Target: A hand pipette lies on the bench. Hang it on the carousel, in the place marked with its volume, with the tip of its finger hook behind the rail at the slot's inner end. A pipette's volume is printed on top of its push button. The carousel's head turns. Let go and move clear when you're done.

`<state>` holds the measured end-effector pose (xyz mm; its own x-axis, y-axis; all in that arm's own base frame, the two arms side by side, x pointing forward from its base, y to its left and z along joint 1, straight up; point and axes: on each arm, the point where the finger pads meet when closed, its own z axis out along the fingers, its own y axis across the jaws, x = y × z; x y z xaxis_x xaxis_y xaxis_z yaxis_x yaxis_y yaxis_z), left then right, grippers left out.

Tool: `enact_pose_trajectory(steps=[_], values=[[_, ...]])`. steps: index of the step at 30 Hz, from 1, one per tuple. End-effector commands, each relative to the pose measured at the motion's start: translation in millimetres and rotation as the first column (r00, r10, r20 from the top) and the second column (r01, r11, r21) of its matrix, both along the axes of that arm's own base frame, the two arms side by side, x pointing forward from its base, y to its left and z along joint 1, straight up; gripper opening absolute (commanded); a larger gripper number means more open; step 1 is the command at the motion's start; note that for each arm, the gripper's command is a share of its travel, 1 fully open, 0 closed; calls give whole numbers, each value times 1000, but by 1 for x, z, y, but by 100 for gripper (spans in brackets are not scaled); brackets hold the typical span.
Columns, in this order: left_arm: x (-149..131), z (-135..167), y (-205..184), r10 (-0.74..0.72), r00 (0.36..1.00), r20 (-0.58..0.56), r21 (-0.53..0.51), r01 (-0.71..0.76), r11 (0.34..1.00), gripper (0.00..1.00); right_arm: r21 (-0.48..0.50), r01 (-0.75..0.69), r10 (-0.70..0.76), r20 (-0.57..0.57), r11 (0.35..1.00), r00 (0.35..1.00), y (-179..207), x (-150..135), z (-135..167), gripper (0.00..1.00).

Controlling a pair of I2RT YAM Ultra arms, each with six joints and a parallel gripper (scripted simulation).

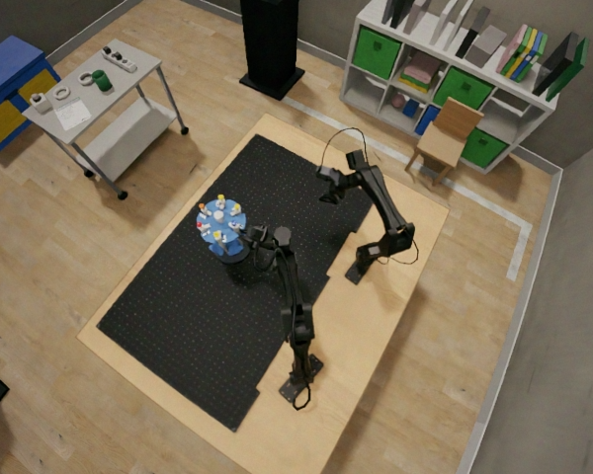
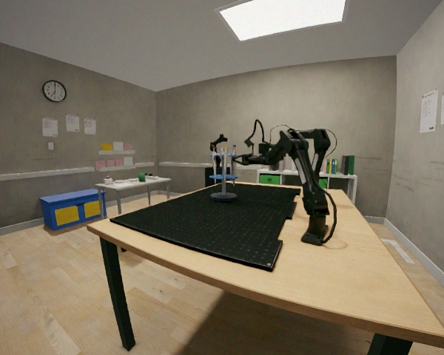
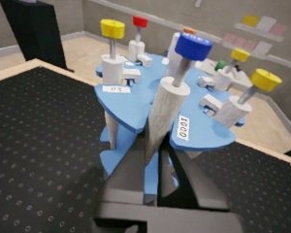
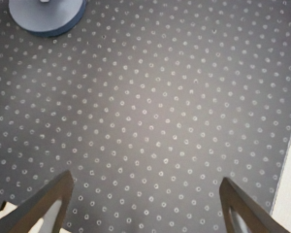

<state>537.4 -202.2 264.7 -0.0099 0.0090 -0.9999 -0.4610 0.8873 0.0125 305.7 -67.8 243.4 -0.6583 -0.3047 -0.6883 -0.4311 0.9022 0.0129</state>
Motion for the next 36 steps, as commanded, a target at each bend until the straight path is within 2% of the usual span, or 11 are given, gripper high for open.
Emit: enact_pose_trajectory(steps=[1,30,36], values=[[-1,26,13,42,998,48,-43,-40,998,12,-5,-4,4,38,1000,999,-2,3,9,100],[-1,26,13,42,998,48,-43,-40,998,12,-5,-4,4,38,1000,999,-2,3,9,100],[2,4,11,42,999,28,-27,-41,999,12,-5,-4,4,38,1000,999,-2,3,9,100]])
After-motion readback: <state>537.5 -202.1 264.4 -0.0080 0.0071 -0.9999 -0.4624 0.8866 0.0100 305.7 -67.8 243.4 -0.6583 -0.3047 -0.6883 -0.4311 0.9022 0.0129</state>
